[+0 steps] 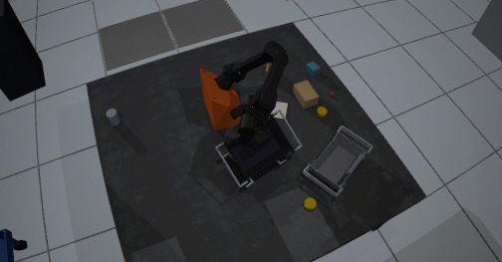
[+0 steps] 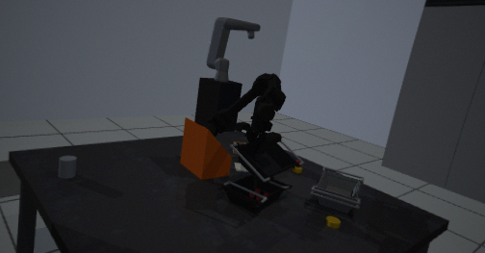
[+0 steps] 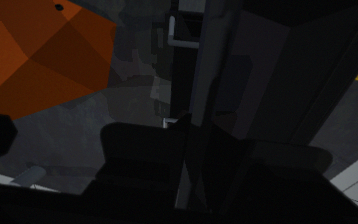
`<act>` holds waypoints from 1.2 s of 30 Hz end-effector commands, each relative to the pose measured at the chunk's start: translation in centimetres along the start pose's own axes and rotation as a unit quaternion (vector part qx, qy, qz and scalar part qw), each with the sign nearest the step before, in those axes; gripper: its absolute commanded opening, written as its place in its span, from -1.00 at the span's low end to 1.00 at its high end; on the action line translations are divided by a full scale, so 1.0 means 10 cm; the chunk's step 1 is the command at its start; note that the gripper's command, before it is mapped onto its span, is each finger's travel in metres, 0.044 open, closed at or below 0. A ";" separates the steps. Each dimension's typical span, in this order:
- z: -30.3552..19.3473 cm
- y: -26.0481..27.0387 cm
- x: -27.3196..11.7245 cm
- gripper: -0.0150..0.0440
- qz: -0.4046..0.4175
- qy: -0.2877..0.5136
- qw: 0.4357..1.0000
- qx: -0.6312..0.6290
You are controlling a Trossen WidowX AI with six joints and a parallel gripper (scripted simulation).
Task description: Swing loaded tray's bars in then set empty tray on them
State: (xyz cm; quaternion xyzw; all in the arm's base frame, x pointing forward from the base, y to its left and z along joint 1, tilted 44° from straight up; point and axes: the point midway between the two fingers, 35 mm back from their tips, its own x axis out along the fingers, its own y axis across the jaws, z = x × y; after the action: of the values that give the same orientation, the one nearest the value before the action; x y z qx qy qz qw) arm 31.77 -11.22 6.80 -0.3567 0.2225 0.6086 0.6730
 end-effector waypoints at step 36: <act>0.00 -0.01 0.13 -0.49 -0.009 0.000 1.000 -0.001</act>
State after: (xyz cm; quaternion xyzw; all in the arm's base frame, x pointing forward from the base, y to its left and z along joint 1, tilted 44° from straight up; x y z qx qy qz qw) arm 31.87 -10.47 6.10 -0.3584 0.2204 0.6101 0.6714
